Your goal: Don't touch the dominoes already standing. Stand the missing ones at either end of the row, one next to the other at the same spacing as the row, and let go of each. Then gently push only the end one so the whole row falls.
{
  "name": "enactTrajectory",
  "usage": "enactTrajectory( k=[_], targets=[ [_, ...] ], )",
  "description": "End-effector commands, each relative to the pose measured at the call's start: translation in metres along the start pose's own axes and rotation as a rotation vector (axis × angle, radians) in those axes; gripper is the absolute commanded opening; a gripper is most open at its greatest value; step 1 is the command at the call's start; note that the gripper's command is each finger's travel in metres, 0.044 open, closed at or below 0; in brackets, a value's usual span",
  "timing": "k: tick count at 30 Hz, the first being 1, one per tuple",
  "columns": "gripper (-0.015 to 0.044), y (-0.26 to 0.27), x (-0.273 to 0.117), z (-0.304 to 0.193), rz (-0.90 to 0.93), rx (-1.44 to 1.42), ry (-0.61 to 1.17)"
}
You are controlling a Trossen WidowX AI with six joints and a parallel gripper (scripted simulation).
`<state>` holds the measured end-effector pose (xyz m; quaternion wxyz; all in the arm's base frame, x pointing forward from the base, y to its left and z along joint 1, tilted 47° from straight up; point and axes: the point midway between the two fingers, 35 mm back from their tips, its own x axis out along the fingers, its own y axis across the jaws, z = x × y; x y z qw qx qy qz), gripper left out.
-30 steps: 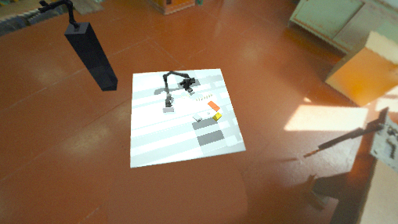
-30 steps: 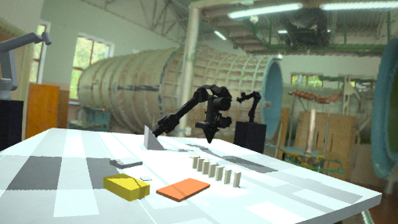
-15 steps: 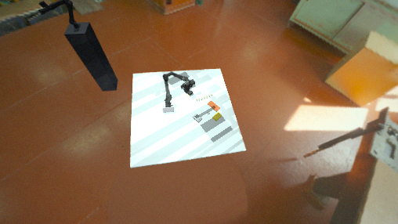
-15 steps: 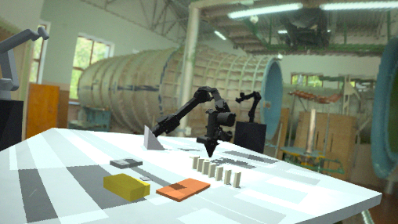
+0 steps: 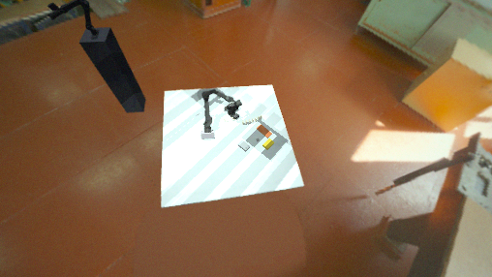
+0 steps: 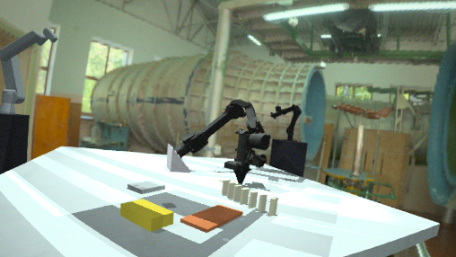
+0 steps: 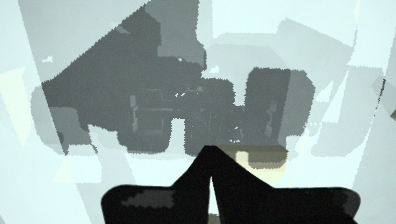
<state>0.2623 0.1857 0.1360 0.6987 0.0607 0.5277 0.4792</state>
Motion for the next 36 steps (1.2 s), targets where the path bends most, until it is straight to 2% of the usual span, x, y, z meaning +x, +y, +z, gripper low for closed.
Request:
enactTrajectory(
  k=[1, 11, 20, 24, 26, 29, 36],
  targets=[
    [0.0000, -0.007, 0.002, 0.000, 0.003, -0.002, 0.002],
    [0.0000, -0.018, -0.001, 0.001, -0.007, 0.003, -0.006],
    [0.0000, -0.039, -0.044, 0.003, -0.031, 0.012, -0.013],
    [0.0000, -0.046, -0.076, -0.001, -0.002, 0.002, 0.004],
    [0.0000, -0.046, -0.078, -0.002, 0.000, 0.001, 0.004],
    [0.0079, -0.049, -0.078, -0.002, 0.000, 0.147, 0.005],
    [0.0262, -0.061, -0.078, -0.005, -0.003, 0.855, 0.004]
  ],
)
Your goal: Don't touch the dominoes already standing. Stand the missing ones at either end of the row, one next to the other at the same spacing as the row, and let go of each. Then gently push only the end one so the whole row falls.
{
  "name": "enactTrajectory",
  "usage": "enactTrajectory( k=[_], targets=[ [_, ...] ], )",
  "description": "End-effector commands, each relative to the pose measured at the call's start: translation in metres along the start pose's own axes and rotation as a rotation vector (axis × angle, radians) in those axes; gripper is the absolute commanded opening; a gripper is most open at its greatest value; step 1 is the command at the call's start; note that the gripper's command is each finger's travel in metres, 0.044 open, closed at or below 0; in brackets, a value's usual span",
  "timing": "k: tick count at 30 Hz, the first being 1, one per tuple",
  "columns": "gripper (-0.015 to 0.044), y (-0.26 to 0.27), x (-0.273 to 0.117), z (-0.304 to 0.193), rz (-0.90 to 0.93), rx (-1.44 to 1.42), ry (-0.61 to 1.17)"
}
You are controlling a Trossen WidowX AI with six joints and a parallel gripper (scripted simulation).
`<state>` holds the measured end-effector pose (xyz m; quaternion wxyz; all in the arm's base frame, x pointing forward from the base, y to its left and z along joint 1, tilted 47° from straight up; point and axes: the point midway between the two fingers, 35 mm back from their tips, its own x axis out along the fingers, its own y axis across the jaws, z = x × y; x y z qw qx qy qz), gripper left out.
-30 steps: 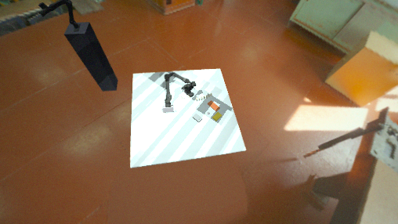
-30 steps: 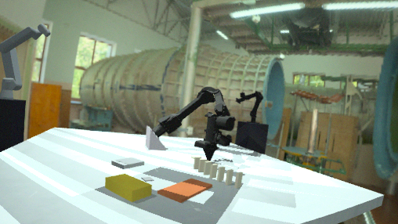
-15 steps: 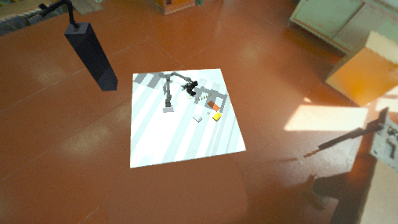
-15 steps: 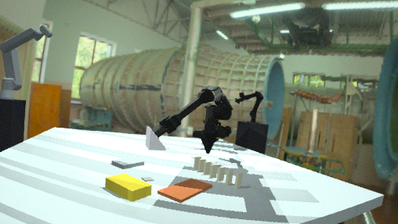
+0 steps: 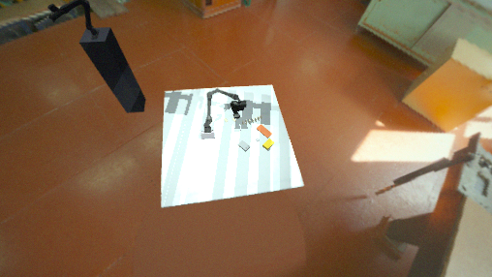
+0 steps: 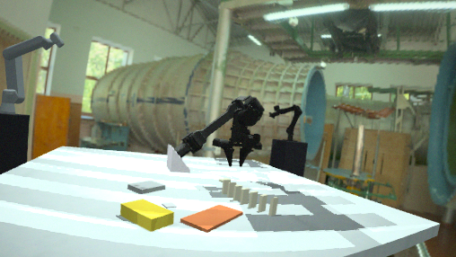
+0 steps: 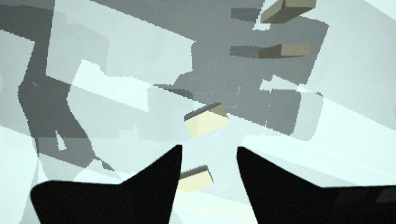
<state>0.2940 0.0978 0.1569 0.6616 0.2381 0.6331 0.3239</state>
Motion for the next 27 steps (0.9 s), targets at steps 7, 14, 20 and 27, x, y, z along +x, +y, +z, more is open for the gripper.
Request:
enactTrajectory(
  k=[7, 14, 20, 27],
  targets=[
    [0.0440, -0.019, 0.001, 0.005, -0.001, 1.020, 0.009],
    [0.0440, -0.020, 0.001, 0.006, -0.002, 1.085, 0.009],
    [0.0440, -0.020, 0.001, 0.006, -0.002, 1.085, 0.009],
    [0.0440, -0.021, 0.047, 0.007, -0.003, 1.079, 0.008]
  ],
)
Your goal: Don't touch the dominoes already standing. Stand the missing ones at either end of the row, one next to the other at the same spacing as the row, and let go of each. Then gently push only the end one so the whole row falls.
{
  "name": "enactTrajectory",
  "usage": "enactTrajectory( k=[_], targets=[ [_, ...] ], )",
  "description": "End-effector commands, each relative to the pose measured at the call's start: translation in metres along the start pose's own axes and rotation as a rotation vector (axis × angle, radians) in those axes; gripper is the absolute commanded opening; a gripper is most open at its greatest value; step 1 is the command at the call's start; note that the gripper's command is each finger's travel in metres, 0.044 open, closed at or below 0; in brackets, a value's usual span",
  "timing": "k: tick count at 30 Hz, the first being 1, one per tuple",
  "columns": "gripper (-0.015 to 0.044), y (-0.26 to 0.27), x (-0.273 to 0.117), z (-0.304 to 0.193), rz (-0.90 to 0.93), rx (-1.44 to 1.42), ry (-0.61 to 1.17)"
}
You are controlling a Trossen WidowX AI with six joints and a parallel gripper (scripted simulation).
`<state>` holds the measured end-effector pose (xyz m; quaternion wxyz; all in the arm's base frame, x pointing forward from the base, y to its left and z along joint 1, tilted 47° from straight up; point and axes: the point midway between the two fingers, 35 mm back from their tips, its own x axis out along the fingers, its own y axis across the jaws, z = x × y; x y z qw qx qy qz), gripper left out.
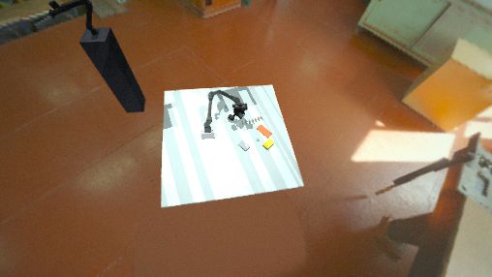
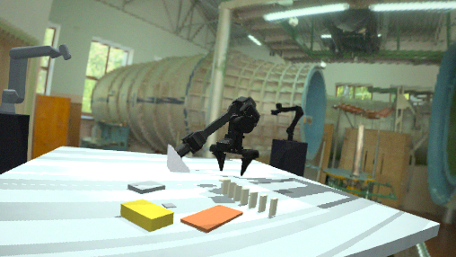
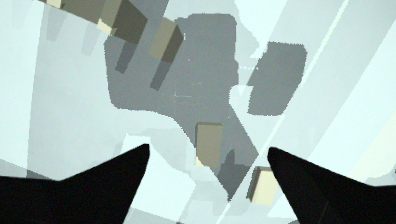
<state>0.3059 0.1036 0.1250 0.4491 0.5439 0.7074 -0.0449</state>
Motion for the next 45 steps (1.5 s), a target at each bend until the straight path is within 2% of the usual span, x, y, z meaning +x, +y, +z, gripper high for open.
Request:
enactTrajectory(
  k=[1, 22, 35, 45],
  targets=[
    [0.0440, -0.003, 0.029, -0.002, -0.010, 0.009, 0.010],
    [0.0440, -0.004, 0.055, -0.004, -0.007, 0.013, 0.014],
    [0.0107, -0.004, 0.055, -0.004, -0.007, 0.013, 0.014],
    [0.0107, -0.004, 0.052, -0.004, -0.007, 0.013, 0.014]
  ],
)
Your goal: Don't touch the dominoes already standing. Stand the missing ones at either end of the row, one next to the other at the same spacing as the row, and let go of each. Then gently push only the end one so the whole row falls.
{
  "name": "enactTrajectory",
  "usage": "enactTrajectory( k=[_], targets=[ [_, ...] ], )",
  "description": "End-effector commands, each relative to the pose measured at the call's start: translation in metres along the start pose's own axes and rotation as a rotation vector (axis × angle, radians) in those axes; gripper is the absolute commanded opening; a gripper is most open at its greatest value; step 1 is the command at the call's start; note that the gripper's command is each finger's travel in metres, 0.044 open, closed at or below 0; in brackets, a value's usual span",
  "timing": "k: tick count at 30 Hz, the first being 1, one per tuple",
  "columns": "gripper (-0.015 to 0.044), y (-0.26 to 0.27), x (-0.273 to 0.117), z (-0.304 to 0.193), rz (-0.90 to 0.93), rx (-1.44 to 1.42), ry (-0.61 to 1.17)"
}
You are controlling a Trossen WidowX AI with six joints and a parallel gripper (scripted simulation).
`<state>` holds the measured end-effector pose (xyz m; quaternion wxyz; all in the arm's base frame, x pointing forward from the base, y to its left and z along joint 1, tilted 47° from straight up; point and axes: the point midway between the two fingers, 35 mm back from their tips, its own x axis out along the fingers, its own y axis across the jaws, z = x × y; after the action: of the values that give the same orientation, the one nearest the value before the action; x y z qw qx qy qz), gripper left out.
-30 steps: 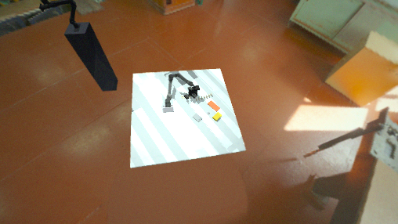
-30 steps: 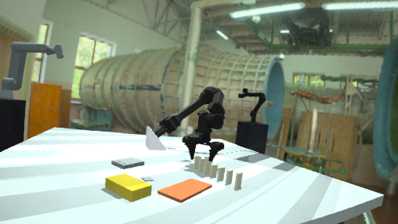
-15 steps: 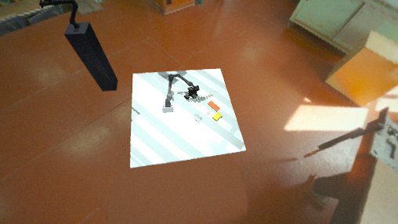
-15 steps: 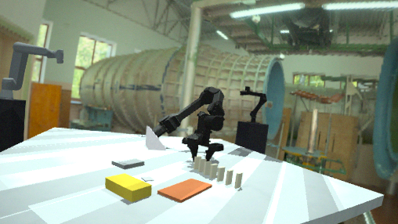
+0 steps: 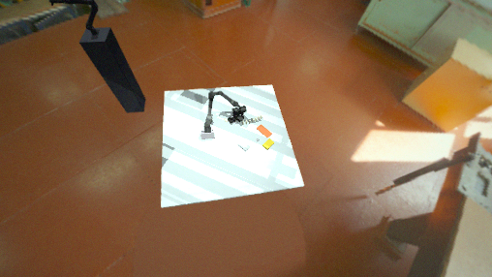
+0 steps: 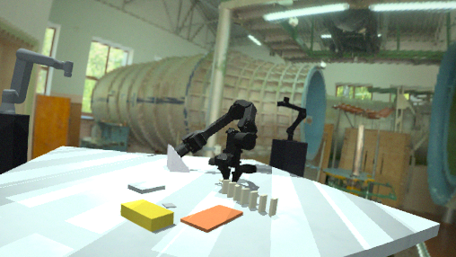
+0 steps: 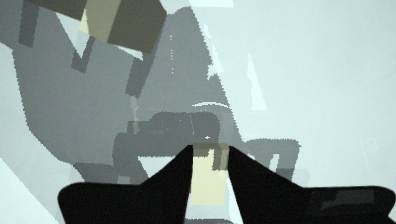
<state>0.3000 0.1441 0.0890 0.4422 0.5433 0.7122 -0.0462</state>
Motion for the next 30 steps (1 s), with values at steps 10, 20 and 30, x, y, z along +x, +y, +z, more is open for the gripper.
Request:
enactTrajectory(
  k=[10, 20, 30],
  targets=[
    [0.0107, -0.010, -0.119, 0.008, -0.004, -0.032, -0.002],
    [0.0107, 0.053, -0.122, -0.026, -0.009, -0.644, -0.008],
    [0.0107, 0.097, -0.120, -0.067, 0.001, -1.145, -0.001]
  ],
)
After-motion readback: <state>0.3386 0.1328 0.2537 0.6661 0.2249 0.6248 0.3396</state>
